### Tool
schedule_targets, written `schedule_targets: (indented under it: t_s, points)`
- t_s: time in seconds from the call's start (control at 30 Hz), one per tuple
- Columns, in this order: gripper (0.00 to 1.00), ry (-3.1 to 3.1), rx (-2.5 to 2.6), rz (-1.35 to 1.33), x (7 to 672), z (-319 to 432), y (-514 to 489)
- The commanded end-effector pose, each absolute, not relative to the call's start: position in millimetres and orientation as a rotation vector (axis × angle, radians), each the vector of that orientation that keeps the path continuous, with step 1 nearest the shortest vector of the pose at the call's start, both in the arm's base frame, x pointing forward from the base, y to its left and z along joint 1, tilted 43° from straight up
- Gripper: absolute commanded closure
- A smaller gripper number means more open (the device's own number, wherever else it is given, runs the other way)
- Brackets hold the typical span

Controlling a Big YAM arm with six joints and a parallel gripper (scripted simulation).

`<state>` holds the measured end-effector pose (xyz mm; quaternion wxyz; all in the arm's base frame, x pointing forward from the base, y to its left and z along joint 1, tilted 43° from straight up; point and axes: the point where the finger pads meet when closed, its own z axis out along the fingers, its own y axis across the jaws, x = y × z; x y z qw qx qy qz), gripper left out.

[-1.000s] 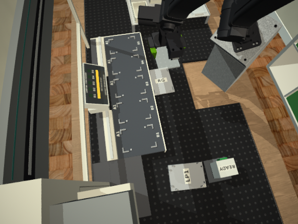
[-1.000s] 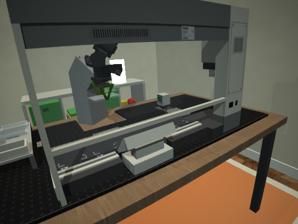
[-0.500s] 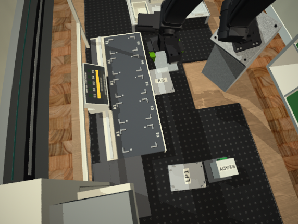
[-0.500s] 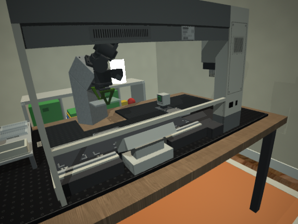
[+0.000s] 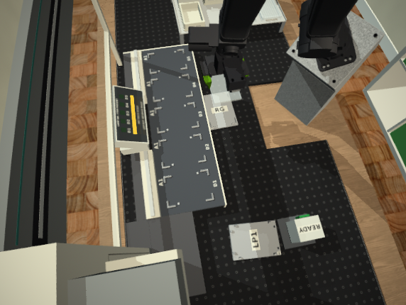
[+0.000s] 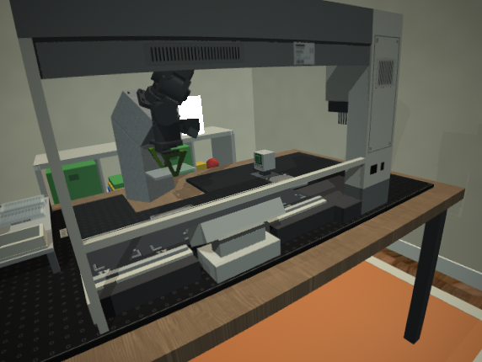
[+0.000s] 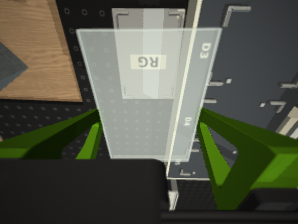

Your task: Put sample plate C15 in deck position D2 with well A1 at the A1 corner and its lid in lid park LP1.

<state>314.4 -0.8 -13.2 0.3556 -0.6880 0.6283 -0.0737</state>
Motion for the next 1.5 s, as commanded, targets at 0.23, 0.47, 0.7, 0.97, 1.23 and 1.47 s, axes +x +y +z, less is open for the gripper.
schedule_targets:
  t_s: [0.23, 0.47, 0.7, 0.97, 1.23, 1.47]
  points:
    - [1.0, 1.625, -1.764, -0.188, 327, -25, 8]
    - [1.0, 1.625, -1.764, -0.187, 332, -31, 11]
    - [1.0, 1.625, -1.764, -0.187, 338, -39, 16]
    - [1.0, 1.626, -1.764, -0.186, 344, -47, 20]
    - [1.0, 1.626, -1.764, -0.185, 351, -57, 26]
    - [1.0, 1.626, -1.764, -0.185, 355, -63, 29]
